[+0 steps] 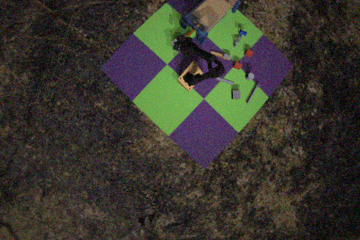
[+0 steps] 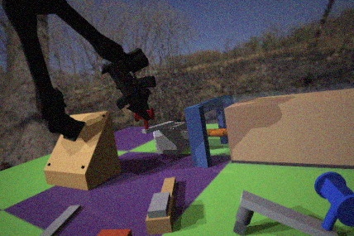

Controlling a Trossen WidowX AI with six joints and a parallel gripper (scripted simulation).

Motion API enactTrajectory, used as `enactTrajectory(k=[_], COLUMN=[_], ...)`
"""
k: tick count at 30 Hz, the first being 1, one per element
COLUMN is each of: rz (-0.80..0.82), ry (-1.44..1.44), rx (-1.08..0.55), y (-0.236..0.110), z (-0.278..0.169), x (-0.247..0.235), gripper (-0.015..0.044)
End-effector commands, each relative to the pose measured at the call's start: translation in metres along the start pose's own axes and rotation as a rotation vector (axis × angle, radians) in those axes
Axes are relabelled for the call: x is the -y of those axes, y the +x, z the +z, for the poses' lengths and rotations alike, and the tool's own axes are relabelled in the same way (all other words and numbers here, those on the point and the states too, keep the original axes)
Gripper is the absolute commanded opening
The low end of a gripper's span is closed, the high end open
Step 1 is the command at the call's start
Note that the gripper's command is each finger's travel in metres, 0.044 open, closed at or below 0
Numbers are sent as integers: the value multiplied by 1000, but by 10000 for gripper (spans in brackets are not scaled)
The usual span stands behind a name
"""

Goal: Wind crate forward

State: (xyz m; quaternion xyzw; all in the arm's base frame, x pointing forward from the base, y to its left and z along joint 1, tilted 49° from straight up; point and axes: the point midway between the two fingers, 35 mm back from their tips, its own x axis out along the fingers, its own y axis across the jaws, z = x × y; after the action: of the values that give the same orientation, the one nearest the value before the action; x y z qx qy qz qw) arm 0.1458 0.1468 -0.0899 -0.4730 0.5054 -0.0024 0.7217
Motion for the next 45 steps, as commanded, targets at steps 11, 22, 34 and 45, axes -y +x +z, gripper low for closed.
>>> enactTrajectory(k=[11, 22, 34, 45], rz=[-23, -24, -25, -25], ry=[21, 21, 22, 23], rx=[15, 15, 16, 17], y=[12, 18, 26, 34], z=[24, 39, 57, 74], x=[16, 21, 23, 22], gripper=[0, 0, 0, 0])
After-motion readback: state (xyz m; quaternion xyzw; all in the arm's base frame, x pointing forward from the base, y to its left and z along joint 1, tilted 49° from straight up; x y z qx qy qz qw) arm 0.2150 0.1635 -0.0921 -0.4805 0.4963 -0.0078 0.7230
